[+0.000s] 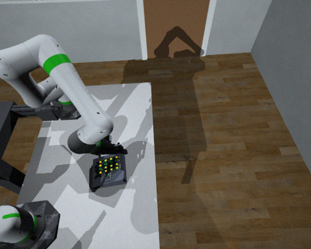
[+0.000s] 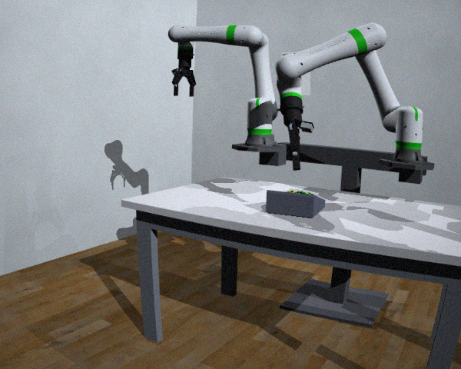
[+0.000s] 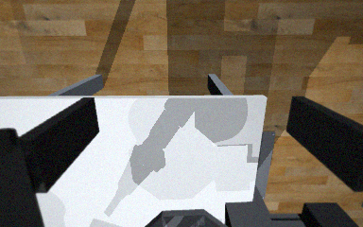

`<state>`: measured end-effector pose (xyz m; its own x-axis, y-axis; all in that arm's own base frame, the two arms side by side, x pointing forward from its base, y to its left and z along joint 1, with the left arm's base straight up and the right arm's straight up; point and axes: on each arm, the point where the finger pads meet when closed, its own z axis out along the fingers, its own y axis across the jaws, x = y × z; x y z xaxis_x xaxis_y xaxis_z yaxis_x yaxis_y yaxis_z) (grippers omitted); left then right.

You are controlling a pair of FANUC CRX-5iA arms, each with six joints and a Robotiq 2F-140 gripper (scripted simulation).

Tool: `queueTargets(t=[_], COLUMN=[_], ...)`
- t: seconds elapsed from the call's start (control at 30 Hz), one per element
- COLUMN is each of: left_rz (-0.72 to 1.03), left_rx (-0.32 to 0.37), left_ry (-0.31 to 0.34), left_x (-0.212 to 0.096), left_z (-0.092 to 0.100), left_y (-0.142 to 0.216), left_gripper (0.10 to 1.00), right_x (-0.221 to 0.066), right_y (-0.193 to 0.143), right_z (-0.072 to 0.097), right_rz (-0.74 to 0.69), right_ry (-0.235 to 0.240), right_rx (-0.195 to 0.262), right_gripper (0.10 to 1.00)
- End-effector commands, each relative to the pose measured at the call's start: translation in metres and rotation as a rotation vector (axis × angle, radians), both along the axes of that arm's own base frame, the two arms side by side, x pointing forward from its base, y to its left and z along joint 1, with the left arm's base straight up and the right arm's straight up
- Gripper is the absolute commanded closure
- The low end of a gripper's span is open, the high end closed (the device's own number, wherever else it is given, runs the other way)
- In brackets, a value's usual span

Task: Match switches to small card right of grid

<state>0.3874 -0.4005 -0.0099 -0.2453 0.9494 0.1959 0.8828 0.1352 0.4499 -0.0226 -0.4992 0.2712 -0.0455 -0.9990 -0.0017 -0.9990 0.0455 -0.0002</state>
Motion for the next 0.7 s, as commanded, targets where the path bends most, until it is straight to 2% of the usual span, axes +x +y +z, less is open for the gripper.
queueTargets(t=[0.0, 0.67], left_rz=[0.066, 0.473], left_rx=[-0.025, -0.162], left_ry=[-0.011, -0.077], left_x=[0.005, 0.034], left_z=[0.005, 0.028], left_y=[0.005, 0.041], left_gripper=[0.999, 0.999], right_x=[0.0, 0.0], right_y=[0.0, 0.0], right_z=[0.001, 0.001], right_rz=[0.0, 0.0], right_ry=[0.0, 0.0], right_rx=[-0.002, -0.002], right_gripper=[0.098, 0.098])
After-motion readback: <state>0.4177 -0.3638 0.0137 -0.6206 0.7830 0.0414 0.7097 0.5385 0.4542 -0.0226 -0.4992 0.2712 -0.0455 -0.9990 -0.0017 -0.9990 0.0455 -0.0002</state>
